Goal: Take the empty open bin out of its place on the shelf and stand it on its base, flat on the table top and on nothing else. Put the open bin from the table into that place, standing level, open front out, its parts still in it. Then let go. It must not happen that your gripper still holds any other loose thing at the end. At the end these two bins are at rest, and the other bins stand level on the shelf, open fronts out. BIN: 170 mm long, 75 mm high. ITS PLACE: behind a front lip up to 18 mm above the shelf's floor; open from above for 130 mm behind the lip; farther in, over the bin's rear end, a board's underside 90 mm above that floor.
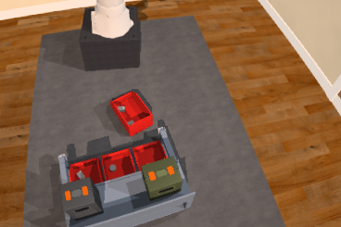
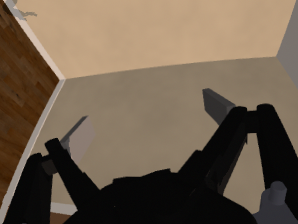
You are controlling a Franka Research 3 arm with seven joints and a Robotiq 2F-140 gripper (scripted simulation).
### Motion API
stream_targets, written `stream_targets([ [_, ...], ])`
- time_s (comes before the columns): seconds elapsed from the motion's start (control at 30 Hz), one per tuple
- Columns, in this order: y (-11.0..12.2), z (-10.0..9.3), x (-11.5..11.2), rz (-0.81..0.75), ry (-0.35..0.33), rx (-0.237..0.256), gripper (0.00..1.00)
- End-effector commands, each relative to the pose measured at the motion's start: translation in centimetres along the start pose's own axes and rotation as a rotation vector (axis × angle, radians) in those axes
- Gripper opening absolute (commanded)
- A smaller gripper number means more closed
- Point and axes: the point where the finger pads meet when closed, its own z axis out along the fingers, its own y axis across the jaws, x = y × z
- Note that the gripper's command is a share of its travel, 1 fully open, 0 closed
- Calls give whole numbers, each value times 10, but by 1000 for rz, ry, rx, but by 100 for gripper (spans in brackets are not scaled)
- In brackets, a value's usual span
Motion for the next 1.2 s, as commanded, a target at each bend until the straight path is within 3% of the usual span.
stream_targets([
  [0.0,0,0,0,0,0,0,100],
  [1.17,-6,-4,1,4,-6,11,100],
])
